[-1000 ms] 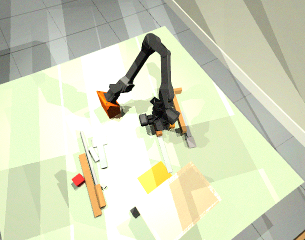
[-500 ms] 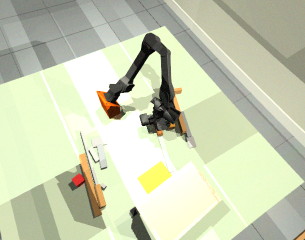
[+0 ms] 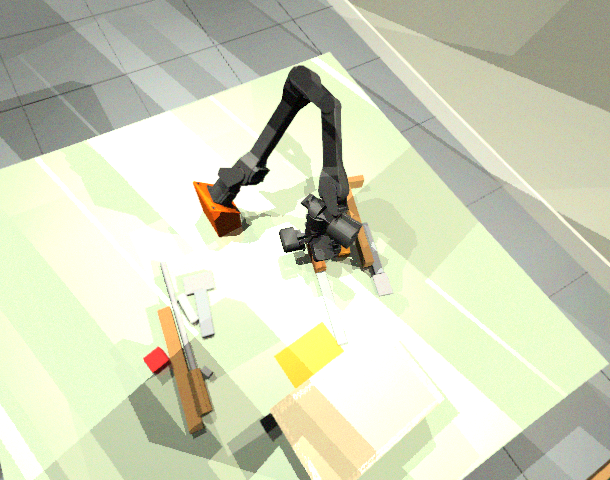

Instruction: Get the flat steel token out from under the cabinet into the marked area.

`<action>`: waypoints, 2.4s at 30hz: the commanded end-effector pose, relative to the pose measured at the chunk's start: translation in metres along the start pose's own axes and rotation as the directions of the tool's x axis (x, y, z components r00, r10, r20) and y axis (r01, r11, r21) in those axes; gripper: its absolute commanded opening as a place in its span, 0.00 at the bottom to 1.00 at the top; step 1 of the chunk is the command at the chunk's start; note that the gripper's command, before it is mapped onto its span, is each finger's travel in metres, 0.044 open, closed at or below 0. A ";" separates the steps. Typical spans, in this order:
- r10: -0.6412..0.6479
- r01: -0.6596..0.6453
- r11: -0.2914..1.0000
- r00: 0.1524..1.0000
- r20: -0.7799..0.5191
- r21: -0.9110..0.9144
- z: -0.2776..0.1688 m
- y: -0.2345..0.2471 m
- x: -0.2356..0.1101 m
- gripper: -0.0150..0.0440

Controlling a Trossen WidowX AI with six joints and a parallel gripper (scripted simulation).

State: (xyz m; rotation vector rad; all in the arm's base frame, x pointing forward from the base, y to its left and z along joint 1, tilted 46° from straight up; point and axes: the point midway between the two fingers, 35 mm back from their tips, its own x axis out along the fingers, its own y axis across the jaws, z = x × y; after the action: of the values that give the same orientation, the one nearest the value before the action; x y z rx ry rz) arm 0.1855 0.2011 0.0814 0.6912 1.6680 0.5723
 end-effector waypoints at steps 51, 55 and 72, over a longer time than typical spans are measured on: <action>0.001 -0.001 1.000 1.000 0.001 -0.008 0.027 0.001 0.001 0.25; 0.001 -0.001 1.000 1.000 0.001 -0.008 0.032 0.002 0.001 0.25; 0.001 -0.001 1.000 1.000 0.002 -0.011 0.052 0.002 0.001 0.25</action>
State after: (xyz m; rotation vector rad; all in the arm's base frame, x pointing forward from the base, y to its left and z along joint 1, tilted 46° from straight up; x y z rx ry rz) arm 0.2315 0.2032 0.0723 0.6848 1.6619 0.5781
